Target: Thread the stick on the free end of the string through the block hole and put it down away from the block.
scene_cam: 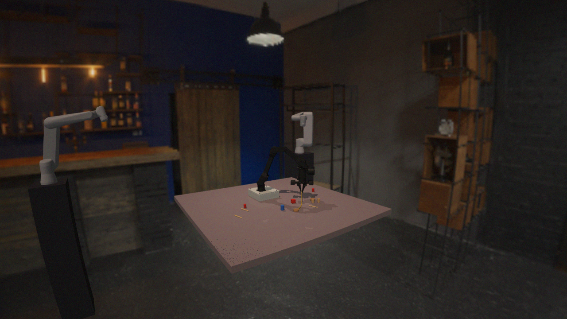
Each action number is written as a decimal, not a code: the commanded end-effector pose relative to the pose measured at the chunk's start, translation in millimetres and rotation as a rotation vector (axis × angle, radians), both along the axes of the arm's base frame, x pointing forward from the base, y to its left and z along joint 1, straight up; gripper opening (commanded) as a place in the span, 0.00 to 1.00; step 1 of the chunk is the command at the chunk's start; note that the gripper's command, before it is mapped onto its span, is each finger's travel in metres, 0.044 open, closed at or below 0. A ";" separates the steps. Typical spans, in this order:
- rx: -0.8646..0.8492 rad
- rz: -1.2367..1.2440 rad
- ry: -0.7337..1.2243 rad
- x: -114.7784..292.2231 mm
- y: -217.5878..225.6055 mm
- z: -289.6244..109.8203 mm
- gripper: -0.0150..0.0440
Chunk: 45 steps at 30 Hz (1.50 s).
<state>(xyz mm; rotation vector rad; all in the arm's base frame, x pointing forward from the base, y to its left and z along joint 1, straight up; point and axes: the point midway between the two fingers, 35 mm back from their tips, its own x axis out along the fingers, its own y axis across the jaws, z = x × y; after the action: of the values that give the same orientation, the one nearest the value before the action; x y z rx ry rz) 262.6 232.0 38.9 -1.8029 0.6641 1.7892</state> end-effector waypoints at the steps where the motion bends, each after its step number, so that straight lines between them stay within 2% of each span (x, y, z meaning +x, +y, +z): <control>1: 0.005 -0.150 -0.002 6.0 -0.4 1.7 0.25; 45: 0.036 -1.776 0.018 44.7 -11.9 3.6 0.25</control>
<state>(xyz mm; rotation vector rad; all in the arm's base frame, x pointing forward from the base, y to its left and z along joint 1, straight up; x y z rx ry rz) 302.4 220.8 41.1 -0.5852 1.4646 0.5961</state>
